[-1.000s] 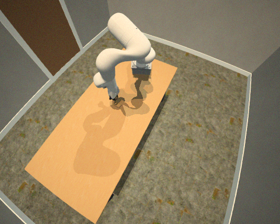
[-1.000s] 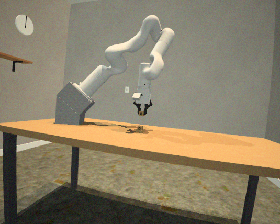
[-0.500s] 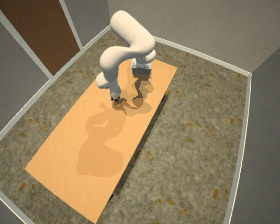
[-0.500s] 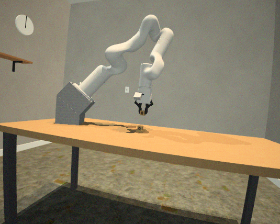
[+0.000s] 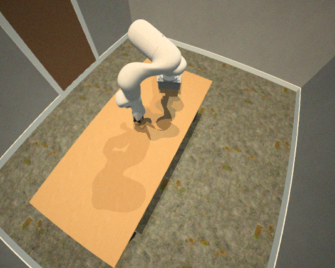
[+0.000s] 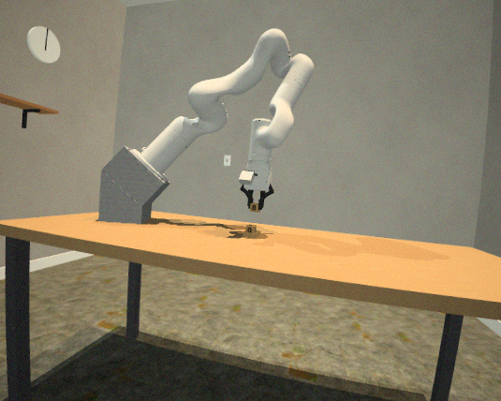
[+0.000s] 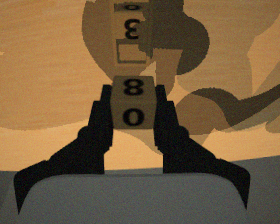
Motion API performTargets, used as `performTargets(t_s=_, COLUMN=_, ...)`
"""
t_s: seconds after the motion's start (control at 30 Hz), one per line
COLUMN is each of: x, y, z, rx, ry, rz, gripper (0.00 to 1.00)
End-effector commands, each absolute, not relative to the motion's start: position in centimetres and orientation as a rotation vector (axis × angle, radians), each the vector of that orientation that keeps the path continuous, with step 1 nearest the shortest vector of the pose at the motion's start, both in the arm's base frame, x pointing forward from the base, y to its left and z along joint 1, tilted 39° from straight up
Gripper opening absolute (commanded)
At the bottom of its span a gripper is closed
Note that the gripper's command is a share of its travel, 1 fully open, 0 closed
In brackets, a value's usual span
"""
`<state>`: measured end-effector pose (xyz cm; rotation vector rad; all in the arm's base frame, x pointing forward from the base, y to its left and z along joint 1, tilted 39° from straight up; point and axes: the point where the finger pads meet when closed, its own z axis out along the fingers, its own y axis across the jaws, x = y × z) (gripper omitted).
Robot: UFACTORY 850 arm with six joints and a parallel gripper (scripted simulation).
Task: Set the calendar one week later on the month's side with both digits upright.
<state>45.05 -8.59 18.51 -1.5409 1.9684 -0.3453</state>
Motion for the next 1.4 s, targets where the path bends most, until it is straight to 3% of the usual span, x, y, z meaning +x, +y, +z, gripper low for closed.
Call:
performTargets(t_s=0.0, x=45.8, y=-8.4, z=17.7, rx=-1.539, ry=1.967, rz=-0.349, gripper=0.29)
performTargets(t_s=1.37, x=47.9, y=-7.9, z=15.1, rx=-1.539, ry=1.967, rz=-0.349, gripper=0.29)
